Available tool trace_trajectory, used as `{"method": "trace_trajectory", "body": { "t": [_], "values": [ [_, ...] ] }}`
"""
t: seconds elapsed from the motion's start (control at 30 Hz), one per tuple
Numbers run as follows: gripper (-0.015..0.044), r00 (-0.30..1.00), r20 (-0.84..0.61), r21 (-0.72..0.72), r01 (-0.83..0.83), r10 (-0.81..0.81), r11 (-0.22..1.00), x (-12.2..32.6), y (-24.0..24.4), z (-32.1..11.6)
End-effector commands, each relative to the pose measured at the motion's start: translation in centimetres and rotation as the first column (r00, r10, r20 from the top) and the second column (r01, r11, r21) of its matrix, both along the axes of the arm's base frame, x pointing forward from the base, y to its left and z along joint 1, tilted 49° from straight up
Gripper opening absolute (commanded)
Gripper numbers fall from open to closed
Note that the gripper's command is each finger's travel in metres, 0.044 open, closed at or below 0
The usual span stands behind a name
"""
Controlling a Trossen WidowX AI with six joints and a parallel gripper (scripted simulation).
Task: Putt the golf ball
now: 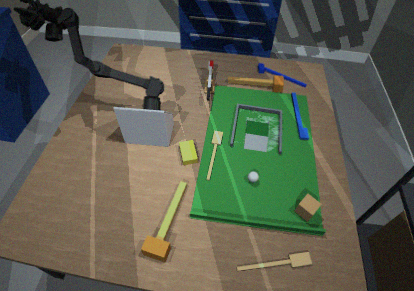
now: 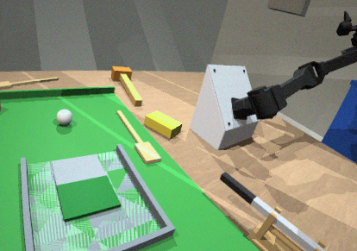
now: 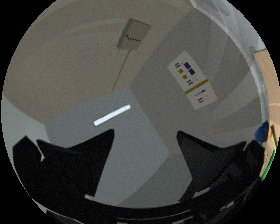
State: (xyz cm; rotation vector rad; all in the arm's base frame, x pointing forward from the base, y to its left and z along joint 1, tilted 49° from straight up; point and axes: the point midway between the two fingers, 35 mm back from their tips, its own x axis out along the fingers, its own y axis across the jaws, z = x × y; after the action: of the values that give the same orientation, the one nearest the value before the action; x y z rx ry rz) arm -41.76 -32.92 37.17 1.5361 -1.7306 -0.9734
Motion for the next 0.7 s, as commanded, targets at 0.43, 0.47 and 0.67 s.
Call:
{"method": "trace_trajectory", "body": {
  "t": [0.43,0.47,0.67],
  "values": [
    [0.0440,0.919,-0.306,-0.308,0.152,-0.250,0.939,4.6,5.3,14.6],
    [0.0440,0.910,-0.321,-0.331,0.152,-0.262,0.931,5.2,5.6,15.4],
    [0.0440,0.858,-0.383,-0.462,0.142,-0.341,0.876,8.5,8.3,20.3]
  ]
}}
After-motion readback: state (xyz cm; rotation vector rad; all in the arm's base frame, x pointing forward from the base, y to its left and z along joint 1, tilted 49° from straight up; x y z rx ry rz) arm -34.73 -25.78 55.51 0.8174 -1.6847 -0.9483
